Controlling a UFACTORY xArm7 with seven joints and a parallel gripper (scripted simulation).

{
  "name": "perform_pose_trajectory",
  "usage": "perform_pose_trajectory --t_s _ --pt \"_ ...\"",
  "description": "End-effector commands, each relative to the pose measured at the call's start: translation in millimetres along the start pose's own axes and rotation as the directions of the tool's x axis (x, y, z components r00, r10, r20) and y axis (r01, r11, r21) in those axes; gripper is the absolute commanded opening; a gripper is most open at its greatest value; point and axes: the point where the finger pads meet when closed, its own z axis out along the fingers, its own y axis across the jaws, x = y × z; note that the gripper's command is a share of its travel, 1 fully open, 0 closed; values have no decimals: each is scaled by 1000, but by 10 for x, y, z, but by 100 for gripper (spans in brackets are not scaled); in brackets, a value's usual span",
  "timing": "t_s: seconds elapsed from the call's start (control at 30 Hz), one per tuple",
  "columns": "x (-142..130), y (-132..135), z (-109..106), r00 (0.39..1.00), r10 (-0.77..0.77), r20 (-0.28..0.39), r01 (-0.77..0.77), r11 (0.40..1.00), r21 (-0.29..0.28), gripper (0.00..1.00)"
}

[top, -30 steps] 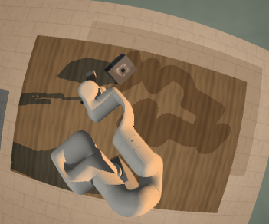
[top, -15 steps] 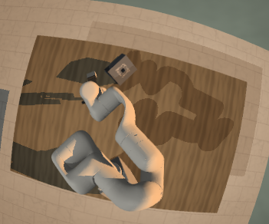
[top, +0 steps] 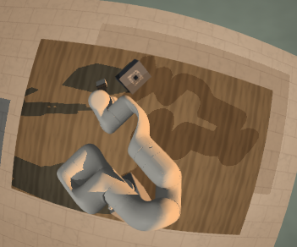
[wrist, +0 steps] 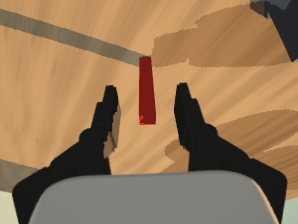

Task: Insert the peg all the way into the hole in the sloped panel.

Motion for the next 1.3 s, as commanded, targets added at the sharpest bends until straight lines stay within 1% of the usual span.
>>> perform_pose_trajectory --t_s 0.0,0.13,0.17,0.33,0.37,0.6,0.83,0.9,0.93,1.27 --pt "4 4 -4 1000 0 -1 0 1000 -1 32" --pt "4 4 -4 1000 0 -1 0 1000 -1 2" --pt "4 4 -4 1000 0 -1 0 1000 -1 0" --pt "4 4 -22 1000 0 -1 0 1000 -1 0" --pt "5 6 -58 1000 0 -1 0 1000 -1 0" --pt "15 16 -553 1000 1 -2 -1 1000 -2 0" --pt "17 18 -901 1000 1 -2 -1 1000 -2 0" --pt "17 18 -901 1000 1 -2 -1 1000 -2 0" --pt "63 28 -706 1000 4 -18 -4 1000 -6 0" --pt "86 70 -731 988 151 -20 -150 988 42 0"
